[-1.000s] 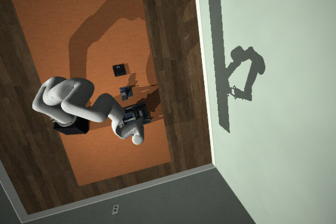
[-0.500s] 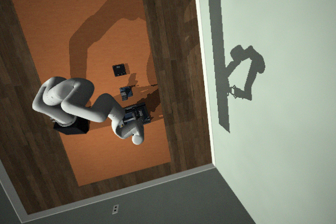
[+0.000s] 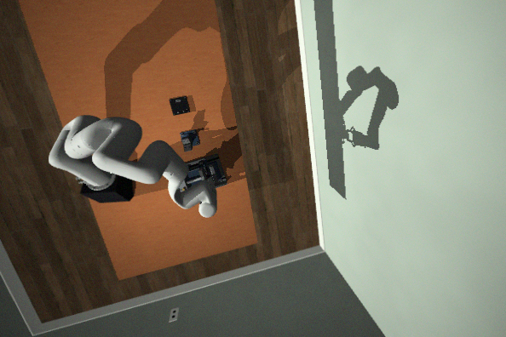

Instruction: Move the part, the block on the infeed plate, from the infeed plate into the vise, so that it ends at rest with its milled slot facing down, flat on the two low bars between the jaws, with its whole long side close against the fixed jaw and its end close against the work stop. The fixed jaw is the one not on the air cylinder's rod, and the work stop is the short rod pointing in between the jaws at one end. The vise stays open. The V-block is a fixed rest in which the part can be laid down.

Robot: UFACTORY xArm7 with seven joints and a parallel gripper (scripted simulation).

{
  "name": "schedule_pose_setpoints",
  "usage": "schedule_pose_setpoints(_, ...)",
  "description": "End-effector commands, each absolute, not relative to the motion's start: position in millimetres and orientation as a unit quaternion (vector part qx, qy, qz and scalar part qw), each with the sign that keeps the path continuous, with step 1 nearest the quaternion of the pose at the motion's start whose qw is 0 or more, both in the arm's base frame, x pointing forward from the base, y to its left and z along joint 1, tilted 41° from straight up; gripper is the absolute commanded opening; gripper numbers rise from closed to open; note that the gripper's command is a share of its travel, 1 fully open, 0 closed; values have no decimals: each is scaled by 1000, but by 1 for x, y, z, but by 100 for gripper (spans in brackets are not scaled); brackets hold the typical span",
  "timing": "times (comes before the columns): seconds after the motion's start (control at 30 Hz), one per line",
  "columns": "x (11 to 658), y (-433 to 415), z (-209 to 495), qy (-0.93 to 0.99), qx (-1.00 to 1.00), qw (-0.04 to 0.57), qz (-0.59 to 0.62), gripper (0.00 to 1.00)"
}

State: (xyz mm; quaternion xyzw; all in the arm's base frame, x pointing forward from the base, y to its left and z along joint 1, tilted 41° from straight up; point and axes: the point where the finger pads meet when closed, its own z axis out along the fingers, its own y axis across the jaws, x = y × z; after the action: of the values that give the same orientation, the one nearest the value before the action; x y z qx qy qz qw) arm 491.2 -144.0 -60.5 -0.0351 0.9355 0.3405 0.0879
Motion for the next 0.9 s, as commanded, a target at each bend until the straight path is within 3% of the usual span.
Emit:
schedule_pose_setpoints(0.0, 492, -146, -60, 936, -34, 90, 339, 0)
schedule_pose_setpoints(0.87, 493, -141, -66, 936, -34, 90, 339, 0)
